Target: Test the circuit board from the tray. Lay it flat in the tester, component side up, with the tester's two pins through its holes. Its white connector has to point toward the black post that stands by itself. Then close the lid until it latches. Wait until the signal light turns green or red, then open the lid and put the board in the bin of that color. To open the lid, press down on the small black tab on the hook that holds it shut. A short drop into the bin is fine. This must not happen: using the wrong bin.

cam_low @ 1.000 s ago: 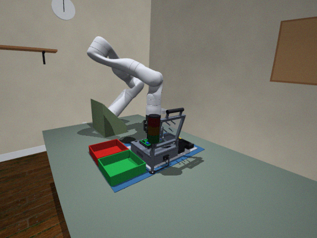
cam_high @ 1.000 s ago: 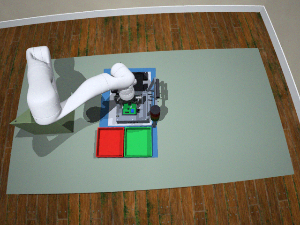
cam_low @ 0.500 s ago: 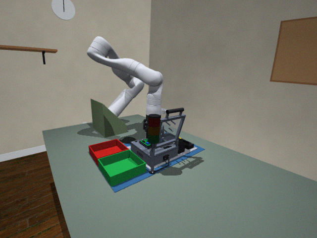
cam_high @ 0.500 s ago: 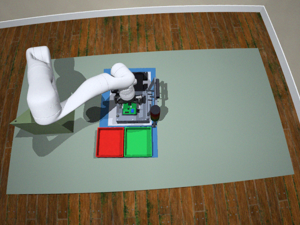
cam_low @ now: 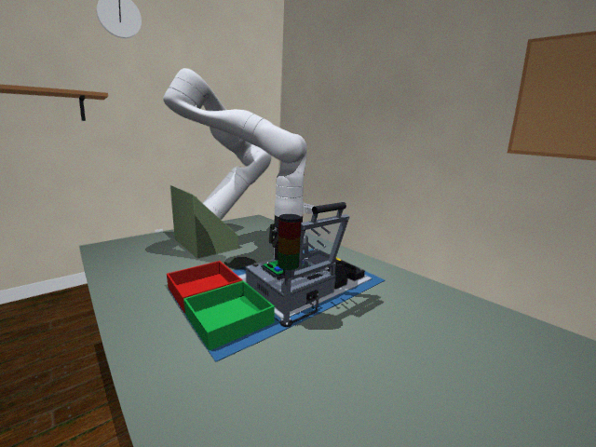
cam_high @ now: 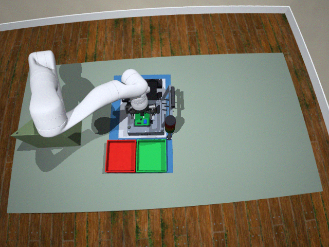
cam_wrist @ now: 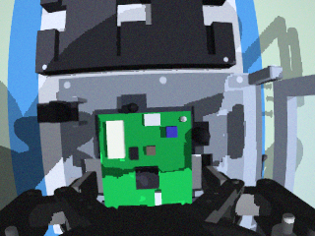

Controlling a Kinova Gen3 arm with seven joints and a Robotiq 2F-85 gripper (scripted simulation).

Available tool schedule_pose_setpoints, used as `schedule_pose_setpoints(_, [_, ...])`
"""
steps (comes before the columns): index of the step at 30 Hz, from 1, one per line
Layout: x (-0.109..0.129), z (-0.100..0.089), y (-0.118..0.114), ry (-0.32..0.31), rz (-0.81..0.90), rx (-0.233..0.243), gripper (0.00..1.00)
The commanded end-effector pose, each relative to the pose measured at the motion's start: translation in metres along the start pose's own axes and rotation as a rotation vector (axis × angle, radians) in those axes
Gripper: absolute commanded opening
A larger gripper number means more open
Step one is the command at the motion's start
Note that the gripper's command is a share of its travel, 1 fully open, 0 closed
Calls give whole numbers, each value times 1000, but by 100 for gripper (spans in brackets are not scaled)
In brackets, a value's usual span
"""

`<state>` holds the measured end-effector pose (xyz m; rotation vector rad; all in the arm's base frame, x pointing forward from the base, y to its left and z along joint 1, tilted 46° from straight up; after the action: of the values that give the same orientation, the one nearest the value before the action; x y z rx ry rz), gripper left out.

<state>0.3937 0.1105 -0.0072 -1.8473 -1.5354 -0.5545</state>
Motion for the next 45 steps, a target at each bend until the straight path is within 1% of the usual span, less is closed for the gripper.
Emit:
schedule_pose_setpoints(1, [0, -1, 0, 0, 0, -2, 100])
schedule_pose_setpoints(15, [0, -2, 0, 0, 0, -2, 100])
schedule_pose_setpoints(20, [0, -4, 0, 0, 0, -2, 100])
schedule_pose_setpoints(24, [0, -11, 0, 0, 0, -2, 100])
schedule_pose_setpoints(29, [0, -27, 0, 0, 0, -2, 100])
schedule_pose_setpoints(35, [0, -56, 0, 0, 0, -2, 100])
schedule_pose_setpoints(37, [0, -56, 0, 0, 0, -2, 100])
schedule_pose_setpoints(45, [0, -107, 0, 0, 0, -2, 100])
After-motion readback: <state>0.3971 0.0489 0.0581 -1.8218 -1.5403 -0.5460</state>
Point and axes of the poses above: the point where the finger pads meet when closed, its own z axis out along the fingers, its own y axis across the jaws, x = y × z, the point moved 1 cm from there along -z, back along the fingers, and after that the axes turned 15 degrees about z, right-handed, at the moved point
